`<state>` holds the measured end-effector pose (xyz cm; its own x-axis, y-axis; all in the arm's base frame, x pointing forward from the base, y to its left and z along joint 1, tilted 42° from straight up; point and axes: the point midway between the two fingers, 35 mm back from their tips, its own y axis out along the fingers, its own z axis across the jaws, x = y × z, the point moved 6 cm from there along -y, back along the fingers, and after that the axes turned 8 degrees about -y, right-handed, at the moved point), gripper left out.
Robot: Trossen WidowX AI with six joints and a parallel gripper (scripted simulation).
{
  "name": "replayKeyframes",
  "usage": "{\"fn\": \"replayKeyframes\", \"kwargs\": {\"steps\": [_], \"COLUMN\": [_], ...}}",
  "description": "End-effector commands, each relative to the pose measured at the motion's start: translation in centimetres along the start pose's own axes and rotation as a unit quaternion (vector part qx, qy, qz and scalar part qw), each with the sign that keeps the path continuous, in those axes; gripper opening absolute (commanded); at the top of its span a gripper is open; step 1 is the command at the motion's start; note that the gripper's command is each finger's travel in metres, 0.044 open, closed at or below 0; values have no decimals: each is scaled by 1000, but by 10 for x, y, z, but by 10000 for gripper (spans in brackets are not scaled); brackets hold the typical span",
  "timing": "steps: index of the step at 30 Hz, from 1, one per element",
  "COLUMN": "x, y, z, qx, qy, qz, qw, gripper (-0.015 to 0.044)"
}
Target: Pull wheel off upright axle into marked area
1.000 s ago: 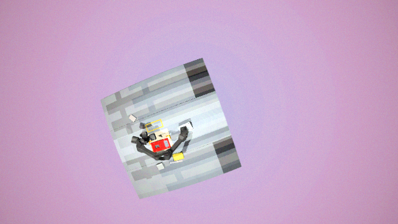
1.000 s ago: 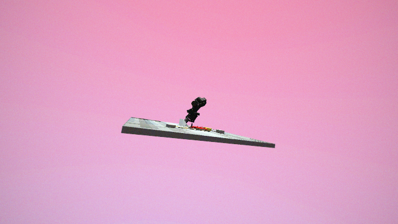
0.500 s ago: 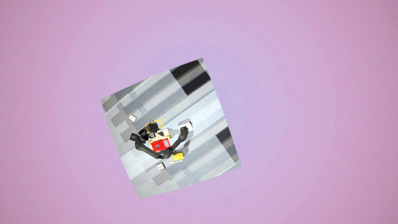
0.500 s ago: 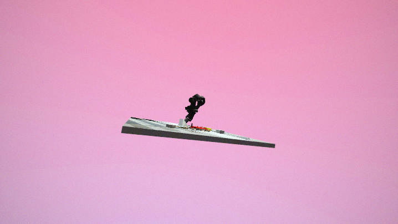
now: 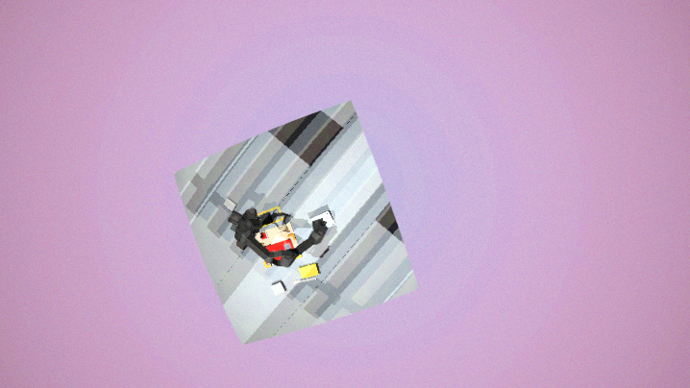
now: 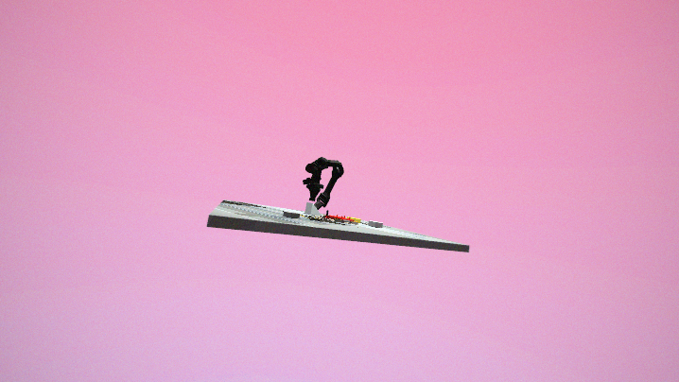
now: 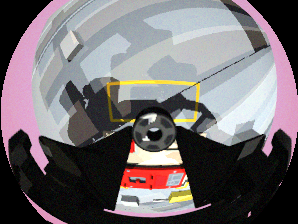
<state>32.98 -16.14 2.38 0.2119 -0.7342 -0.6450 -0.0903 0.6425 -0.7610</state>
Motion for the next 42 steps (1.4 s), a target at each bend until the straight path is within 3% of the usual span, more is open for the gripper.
{"fn": "replayKeyframes", "kwargs": {"steps": [1, 13, 26, 33, 42], "x": [3, 3, 2, 1, 1], "y": [6, 33, 105, 109, 105], "z": [-2, -2, -3, -3, -2], "qx": [-5, -5, -4, -4, -5], "qy": [-4, -4, -5, -5, -8], "qz": [3, 3, 4, 5, 3], "qw": [1000, 1000, 1000, 1000, 1000], "gripper": [0, 0, 0, 0, 236]}}
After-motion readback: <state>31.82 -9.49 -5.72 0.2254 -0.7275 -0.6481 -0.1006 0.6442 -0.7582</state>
